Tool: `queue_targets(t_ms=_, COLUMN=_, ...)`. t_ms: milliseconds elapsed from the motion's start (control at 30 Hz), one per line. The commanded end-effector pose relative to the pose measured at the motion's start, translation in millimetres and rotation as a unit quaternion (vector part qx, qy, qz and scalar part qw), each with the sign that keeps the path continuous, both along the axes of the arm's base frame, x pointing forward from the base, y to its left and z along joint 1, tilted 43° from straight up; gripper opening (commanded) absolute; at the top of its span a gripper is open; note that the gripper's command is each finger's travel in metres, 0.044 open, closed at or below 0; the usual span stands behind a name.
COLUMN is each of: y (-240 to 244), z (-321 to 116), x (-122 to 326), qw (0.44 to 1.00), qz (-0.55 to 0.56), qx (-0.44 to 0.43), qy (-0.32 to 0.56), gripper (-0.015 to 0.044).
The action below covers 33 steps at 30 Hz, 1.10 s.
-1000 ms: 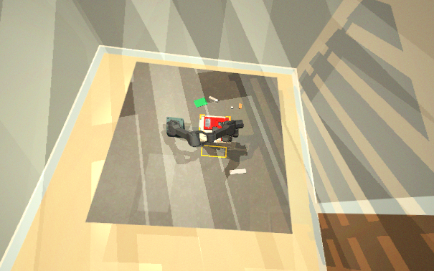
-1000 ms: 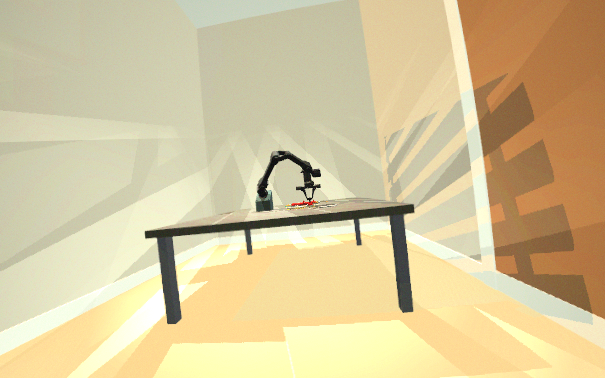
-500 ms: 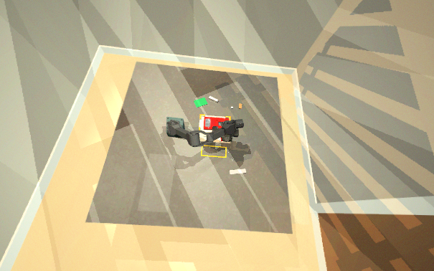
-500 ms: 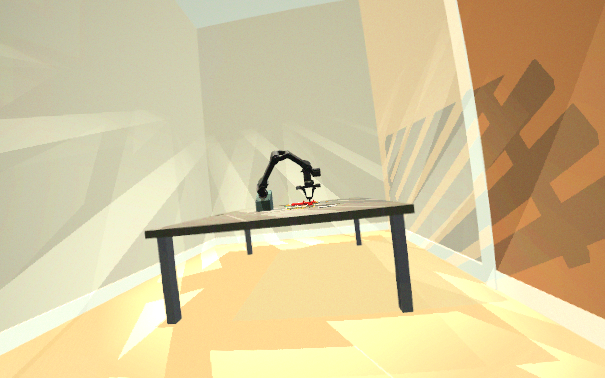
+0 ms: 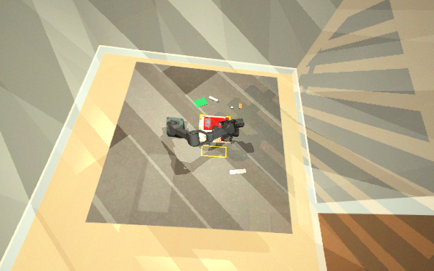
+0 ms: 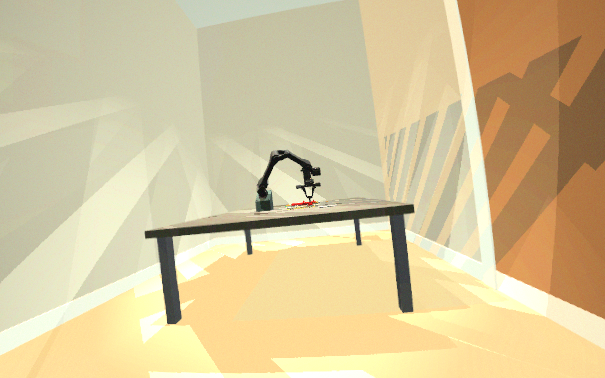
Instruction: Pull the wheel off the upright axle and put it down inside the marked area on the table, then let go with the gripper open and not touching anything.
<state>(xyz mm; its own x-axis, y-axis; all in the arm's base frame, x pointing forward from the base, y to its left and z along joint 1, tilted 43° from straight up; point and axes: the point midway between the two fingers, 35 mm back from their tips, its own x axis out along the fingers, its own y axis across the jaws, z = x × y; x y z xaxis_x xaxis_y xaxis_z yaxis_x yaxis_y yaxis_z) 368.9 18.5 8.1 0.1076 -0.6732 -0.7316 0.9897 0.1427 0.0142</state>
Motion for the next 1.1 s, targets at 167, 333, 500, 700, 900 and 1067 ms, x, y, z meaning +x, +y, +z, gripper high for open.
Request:
queue_targets(t_ms=167, y=3, z=2, x=-1, qw=1.000, qz=-0.001, qx=0.002, qy=0.000, gripper=0.0000)
queue_targets(t_ms=333, y=4, z=4, x=-1, qw=1.000, qz=-0.001, qx=0.002, qy=0.000, gripper=0.0000)
queue_targets(t_ms=500, y=5, z=5, x=-1, qw=1.000, qz=-0.001, qx=0.002, qy=0.000, gripper=0.0000)
queue_targets(t_ms=700, y=14, z=15, x=-2, qw=1.000, qz=-0.001, qx=0.002, qy=0.000, gripper=0.0000)
queue_targets(t_ms=900, y=29, z=30, x=-6, qw=1.000, qz=-0.001, qx=0.002, qy=0.000, gripper=0.0000)
queue_targets(t_ms=1067, y=18, z=30, x=-7, qw=1.000, qz=0.001, qx=0.000, qy=0.002, gripper=0.0000)
